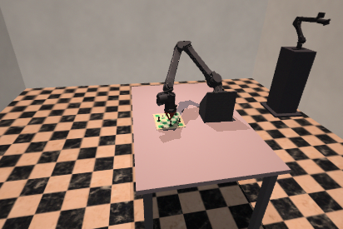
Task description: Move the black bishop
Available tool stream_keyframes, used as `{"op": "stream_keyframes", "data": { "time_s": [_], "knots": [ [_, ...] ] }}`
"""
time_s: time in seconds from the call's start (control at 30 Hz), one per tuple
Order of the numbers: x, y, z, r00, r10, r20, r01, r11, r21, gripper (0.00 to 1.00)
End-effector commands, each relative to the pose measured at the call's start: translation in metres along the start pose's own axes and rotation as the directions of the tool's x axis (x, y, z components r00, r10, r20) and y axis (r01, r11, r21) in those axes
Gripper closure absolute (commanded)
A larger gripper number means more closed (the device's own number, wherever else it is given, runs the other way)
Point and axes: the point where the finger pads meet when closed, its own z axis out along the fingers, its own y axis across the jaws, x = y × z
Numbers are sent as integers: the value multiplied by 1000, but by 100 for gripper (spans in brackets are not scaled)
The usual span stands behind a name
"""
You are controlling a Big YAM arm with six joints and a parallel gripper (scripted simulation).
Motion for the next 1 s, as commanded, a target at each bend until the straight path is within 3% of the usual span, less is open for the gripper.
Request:
{"op": "stream_keyframes", "data": {
  "time_s": [0.0, 0.97],
  "knots": [
    [3, -3, 8, 1000, -12, -5, 12, 1000, 9, 65],
    [2, -2, 7, 1000, -12, -1, 12, 1000, 6, 65]
  ]
}}
